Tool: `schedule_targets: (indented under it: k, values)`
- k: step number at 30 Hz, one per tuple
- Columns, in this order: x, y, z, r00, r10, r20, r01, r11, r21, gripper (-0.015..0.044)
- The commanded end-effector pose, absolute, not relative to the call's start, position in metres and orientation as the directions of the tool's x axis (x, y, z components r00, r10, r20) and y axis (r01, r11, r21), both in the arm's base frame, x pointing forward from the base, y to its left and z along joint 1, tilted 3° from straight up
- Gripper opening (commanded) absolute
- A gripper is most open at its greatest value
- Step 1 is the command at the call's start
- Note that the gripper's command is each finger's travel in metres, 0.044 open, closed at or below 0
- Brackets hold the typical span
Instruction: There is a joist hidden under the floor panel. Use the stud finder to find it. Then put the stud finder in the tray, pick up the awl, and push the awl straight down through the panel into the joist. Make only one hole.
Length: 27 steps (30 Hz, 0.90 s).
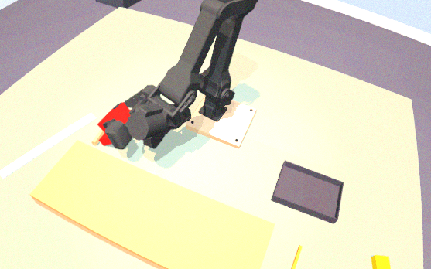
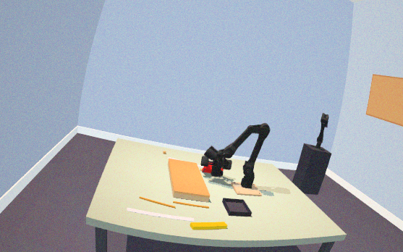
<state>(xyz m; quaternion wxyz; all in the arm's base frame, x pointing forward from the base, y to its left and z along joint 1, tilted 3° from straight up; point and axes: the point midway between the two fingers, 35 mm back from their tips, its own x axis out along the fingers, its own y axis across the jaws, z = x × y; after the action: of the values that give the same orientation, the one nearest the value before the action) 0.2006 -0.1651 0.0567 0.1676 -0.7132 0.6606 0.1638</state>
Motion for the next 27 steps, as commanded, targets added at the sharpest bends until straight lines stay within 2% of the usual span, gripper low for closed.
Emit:
schedule_targets:
  k: [1, 27]
  values:
    - [0.2008, -0.1633, 0.0538, 0.074, -0.883, -0.463, -0.997, -0.074, -0.018, 0.0378]
    - [0.2008, -0.1576, 0.0531, 0.074, -0.883, -0.463, -0.997, -0.074, -0.018, 0.0378]
